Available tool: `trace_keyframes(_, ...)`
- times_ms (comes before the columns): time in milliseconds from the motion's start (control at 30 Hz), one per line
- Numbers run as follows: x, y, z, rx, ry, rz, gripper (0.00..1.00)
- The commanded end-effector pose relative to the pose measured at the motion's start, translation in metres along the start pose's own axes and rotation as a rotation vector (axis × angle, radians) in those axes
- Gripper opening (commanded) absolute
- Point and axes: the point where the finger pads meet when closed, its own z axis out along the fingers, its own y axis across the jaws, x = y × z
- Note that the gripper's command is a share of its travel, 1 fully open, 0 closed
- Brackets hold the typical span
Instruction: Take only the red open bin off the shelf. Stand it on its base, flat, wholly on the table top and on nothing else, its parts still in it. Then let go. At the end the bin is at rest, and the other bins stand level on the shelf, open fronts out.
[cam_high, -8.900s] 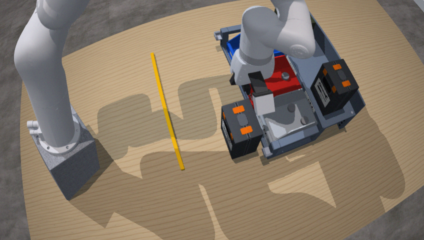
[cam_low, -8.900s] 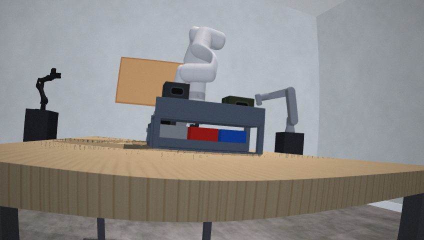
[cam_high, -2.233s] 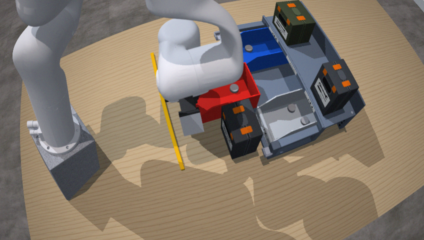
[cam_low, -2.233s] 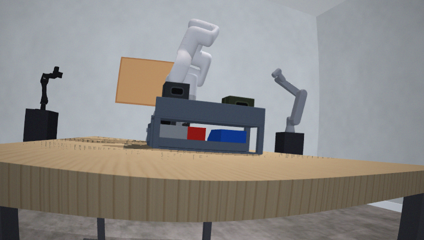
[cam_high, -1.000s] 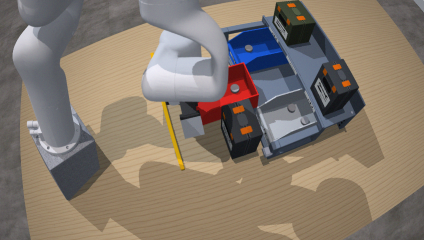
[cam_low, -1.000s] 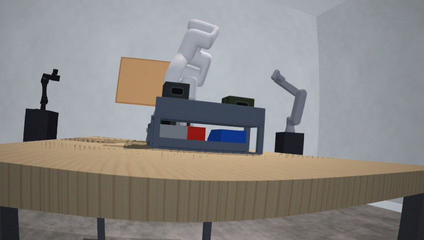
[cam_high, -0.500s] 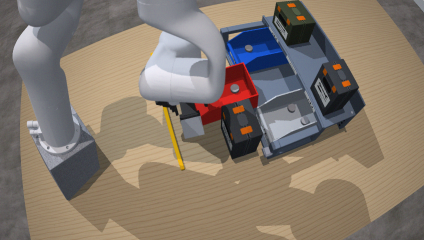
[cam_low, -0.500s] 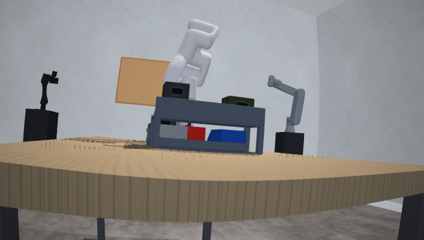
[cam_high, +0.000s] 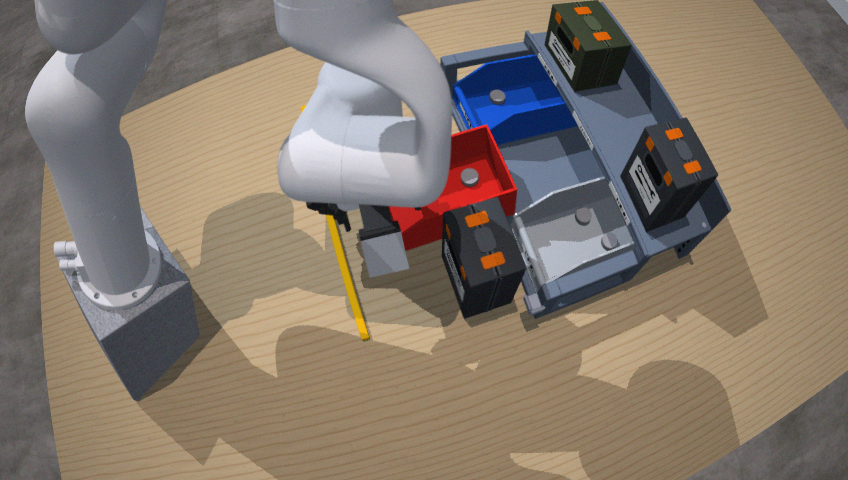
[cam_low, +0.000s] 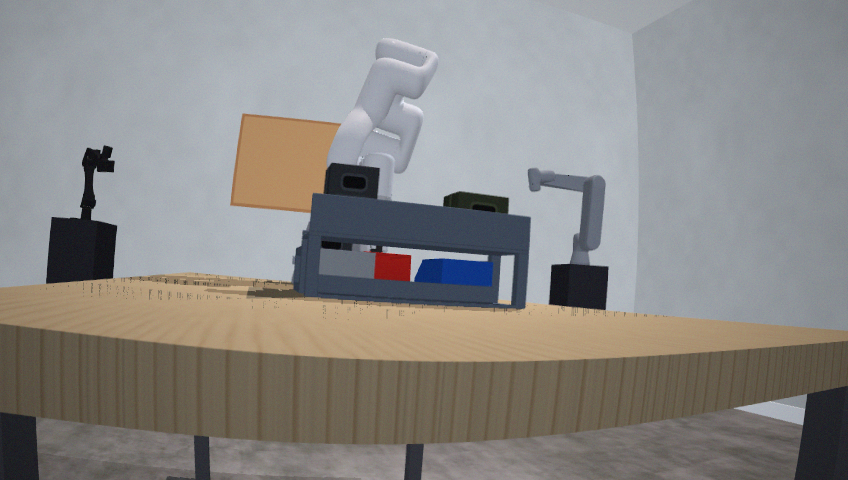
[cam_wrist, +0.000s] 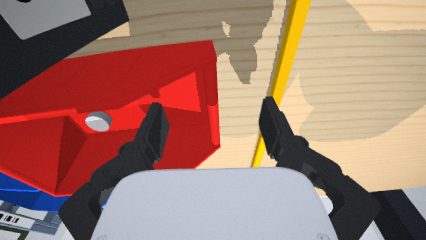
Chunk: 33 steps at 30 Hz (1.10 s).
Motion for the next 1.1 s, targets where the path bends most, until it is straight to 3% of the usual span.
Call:
trace_keyframes(0, 0.0, -0.001, 0.0, 0.002, 0.0, 0.0, 1.0)
trace_keyframes(867, 0.0, -0.001, 0.0, 0.002, 0.0, 0.0, 1.0)
trace_keyframes(1033, 0.0, 0.0, -0.055, 0.006, 0.0, -0.001, 1.0)
trace_keyframes(1067, 0.0, 0.0, -0.055, 0.006, 0.0, -0.001, 1.0)
